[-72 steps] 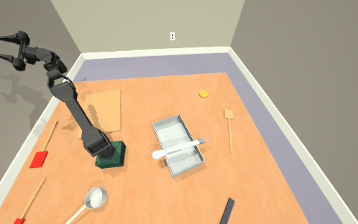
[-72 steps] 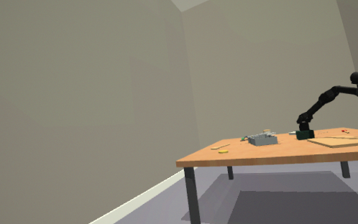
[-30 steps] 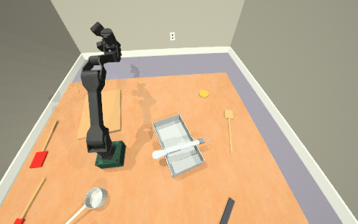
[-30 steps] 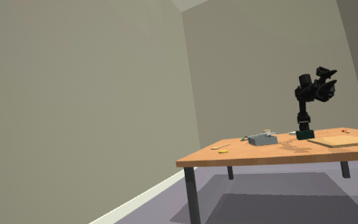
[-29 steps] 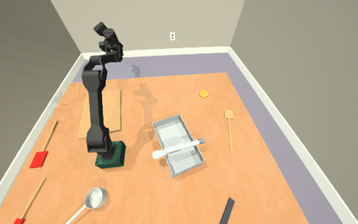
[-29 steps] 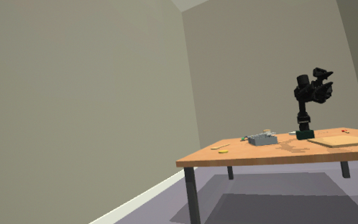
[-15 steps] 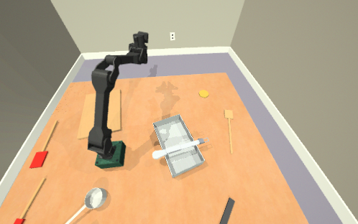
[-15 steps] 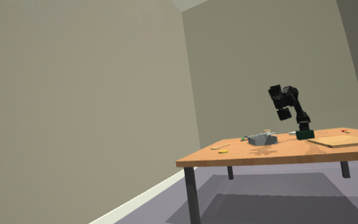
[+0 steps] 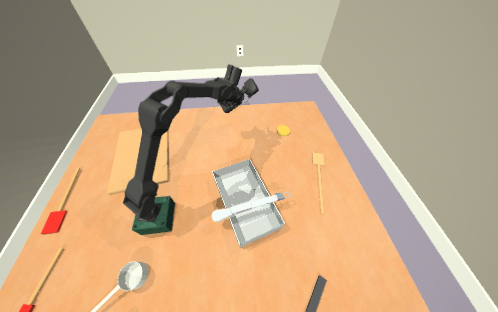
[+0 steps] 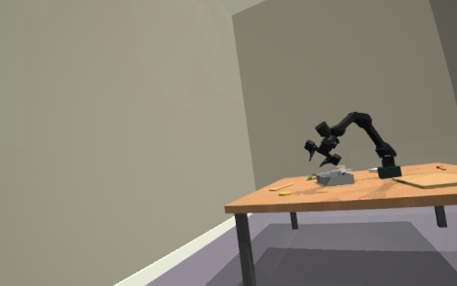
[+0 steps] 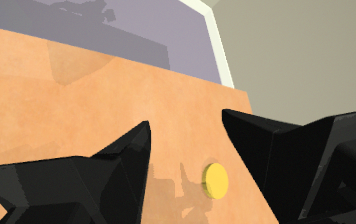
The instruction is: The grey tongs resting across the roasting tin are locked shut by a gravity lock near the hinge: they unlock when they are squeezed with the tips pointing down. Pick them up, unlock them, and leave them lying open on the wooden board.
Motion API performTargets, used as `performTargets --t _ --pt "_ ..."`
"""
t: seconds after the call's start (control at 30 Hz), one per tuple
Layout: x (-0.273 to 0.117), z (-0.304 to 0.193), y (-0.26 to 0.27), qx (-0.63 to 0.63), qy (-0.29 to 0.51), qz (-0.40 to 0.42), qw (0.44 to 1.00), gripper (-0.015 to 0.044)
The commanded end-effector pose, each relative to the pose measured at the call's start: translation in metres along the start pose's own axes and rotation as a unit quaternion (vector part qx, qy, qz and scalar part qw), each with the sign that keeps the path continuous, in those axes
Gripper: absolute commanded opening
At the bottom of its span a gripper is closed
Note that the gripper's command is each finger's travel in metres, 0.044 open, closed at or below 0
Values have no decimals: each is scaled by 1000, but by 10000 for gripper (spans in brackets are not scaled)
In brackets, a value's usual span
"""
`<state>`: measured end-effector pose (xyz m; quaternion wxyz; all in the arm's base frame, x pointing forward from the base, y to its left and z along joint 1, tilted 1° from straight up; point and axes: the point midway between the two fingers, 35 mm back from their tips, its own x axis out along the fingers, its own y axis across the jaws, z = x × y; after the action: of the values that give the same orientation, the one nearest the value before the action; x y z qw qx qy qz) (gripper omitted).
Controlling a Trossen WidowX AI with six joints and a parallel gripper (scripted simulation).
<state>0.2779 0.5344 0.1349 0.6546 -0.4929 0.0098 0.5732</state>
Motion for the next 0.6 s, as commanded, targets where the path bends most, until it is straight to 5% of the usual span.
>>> performTargets --t 0.0,0.3,0.57 --pt "-12 -60 -12 84 85 0 993 260" --pt "-71 -206 -19 286 302 -25 909 260" --pt "-161 -315 -1 434 482 -80 757 260"
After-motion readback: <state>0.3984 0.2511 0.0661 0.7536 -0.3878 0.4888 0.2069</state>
